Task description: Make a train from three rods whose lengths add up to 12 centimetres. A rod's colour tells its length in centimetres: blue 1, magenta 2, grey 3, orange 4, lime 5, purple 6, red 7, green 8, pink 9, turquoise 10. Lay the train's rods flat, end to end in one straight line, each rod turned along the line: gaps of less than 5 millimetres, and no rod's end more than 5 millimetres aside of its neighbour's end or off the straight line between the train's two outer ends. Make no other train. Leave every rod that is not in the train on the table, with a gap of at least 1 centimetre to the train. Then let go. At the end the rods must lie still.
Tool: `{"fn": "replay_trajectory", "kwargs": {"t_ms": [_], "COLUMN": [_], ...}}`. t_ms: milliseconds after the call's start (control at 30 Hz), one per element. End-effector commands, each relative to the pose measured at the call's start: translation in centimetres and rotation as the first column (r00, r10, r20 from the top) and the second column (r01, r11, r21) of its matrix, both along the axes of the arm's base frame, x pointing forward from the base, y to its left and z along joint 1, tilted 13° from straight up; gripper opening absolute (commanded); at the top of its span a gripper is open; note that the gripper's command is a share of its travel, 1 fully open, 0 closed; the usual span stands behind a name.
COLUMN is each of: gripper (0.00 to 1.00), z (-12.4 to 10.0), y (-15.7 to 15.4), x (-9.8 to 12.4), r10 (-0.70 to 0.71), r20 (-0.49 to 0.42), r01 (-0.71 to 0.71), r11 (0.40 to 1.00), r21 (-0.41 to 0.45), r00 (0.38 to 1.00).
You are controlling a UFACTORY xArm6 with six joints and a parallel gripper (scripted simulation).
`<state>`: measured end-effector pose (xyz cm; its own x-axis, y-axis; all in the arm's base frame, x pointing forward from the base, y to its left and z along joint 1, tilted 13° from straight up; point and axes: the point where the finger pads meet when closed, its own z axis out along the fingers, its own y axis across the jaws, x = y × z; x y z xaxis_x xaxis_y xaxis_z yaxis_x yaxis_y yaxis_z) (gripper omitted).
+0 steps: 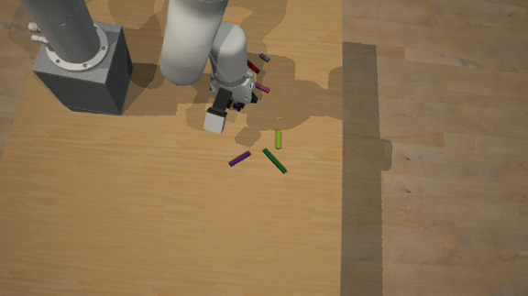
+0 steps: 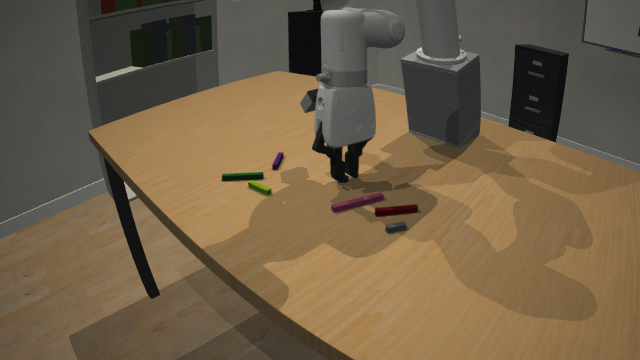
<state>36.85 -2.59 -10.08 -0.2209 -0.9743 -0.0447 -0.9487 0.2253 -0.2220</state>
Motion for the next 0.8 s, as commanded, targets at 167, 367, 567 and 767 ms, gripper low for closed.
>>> {"fn": "replay_trajectory", "kwargs": {"t_ms": [167,367,567,767], "gripper": [0.24,0.24,0.24,0.24], "z": [1.2,2.6,3.6,5.0], "y": [0.0,0.0,0.0,0.0], "x": [-0.2,-0.5,-0.8,-1.1], "r10": [0.0,0.0,0.0,0.0], "r20": [0.001,0.001,0.001,0.001], "r01": [0.0,0.0,0.0,0.0], "r11": [1.0,1.0,1.0,1.0], "r21": [0.0,0.0,0.0,0.0], "r00": [1.0,1.0,1.0,1.0]}}
